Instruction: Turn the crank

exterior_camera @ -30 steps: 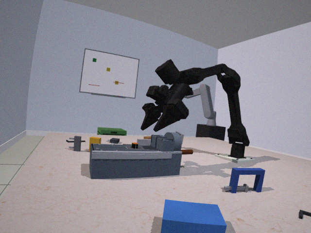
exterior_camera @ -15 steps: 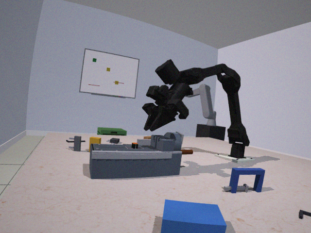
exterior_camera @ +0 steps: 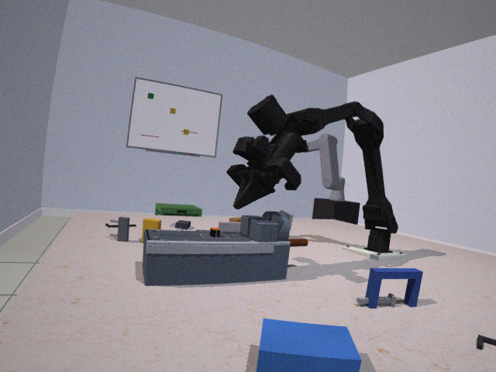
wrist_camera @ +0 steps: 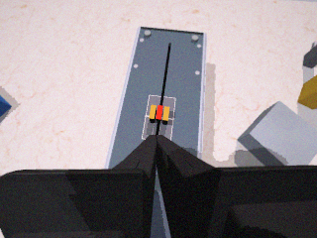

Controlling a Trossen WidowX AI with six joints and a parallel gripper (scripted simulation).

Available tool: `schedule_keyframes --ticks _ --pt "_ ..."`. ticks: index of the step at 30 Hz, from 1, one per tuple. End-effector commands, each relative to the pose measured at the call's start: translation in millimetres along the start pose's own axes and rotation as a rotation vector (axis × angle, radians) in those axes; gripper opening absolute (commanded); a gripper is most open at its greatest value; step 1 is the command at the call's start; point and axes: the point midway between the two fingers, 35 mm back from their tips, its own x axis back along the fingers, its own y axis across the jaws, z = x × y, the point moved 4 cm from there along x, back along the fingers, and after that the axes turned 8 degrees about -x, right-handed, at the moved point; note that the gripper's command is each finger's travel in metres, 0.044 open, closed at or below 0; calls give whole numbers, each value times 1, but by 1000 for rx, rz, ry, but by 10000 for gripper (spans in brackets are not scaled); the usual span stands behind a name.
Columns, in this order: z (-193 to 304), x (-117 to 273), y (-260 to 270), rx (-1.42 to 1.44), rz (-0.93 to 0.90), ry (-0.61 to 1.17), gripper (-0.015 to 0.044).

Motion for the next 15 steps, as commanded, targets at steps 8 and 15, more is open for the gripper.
schedule_keyframes --ticks 8,15 --pt "0 0 0 0 0 0 53" --pt "0 0 0 0 0 0 236"
